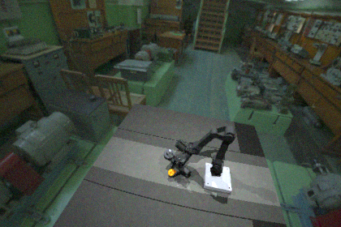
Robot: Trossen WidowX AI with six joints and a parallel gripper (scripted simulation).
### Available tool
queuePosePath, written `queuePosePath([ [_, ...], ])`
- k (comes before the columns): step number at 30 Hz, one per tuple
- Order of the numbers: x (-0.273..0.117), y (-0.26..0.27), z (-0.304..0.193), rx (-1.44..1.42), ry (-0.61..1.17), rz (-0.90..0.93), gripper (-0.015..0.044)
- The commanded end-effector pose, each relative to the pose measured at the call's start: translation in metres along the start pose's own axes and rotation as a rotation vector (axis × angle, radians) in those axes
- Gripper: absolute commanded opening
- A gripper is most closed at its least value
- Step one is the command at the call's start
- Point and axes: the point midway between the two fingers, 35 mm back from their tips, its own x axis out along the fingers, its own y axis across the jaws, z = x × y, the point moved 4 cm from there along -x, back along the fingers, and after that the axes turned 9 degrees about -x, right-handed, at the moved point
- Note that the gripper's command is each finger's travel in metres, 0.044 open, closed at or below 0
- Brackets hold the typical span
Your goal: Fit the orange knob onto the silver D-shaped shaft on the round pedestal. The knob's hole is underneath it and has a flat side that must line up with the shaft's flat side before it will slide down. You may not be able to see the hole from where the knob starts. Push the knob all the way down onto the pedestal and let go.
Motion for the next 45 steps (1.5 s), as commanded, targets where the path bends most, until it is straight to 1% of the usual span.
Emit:
queuePosePath([
  [1, -0.003, 0.002, -0.006, -0.003, -0.063, -0.008, 0.0179],
  [19, -0.01, 0.007, -0.031, -0.002, -0.319, -0.048, 0.0179],
  [24, -0.012, 0.006, -0.027, -0.002, -0.267, -0.04, 0.0179],
  [27, -0.011, 0.006, -0.028, -0.001, -0.287, -0.042, 0.0258],
  [45, -0.011, 0.006, -0.028, -0.001, -0.287, -0.042, 0.026],
])
